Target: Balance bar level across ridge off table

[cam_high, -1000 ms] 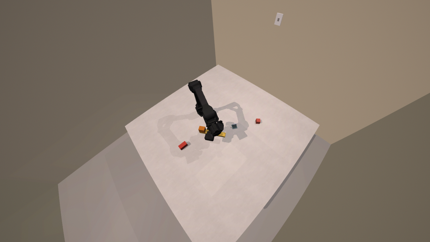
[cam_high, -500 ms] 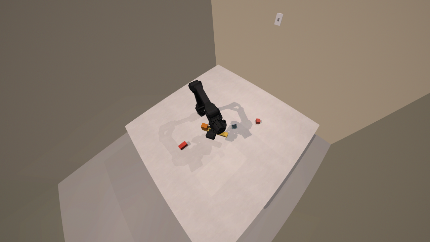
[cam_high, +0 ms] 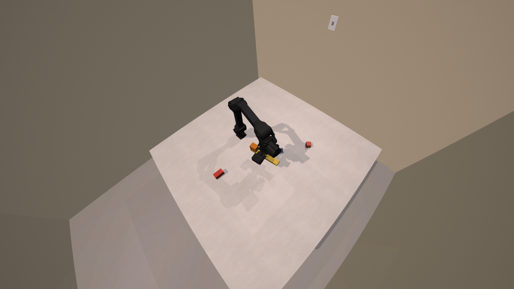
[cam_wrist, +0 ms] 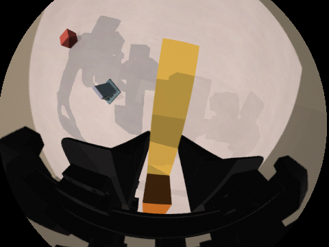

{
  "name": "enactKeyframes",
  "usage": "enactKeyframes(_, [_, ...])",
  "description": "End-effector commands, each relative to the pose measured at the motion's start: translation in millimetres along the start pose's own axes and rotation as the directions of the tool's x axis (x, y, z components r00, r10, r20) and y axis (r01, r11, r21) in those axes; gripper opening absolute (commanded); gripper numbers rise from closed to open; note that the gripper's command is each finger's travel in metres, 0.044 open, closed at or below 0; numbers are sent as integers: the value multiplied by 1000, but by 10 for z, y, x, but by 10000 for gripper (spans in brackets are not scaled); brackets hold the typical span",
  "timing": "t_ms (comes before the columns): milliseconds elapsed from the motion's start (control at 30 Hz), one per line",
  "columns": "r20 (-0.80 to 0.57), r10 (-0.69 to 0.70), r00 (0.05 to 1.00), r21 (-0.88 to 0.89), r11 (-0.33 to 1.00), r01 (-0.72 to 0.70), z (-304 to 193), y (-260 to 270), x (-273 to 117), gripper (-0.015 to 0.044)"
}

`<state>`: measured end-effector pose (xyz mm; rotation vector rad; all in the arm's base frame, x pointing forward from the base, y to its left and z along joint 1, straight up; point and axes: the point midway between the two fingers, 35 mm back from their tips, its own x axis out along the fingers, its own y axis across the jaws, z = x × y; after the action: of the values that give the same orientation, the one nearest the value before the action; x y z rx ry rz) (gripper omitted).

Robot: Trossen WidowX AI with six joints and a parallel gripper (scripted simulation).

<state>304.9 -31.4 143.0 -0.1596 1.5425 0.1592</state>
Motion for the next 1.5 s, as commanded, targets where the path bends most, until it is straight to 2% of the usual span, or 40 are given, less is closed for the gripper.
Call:
enactKeyframes(0, [3,-4,1000,77,997,4,102,105,-22,0])
enactKeyframes(567, [6,0,1000,399,917,-2,447,615,-28,0])
enactKeyframes(1067, [8,4,1000,684,729,-8,654,1131,-11,0])
enactKeyframes(1467, [8,5,1000,695,719,-9,668,1163,123,0])
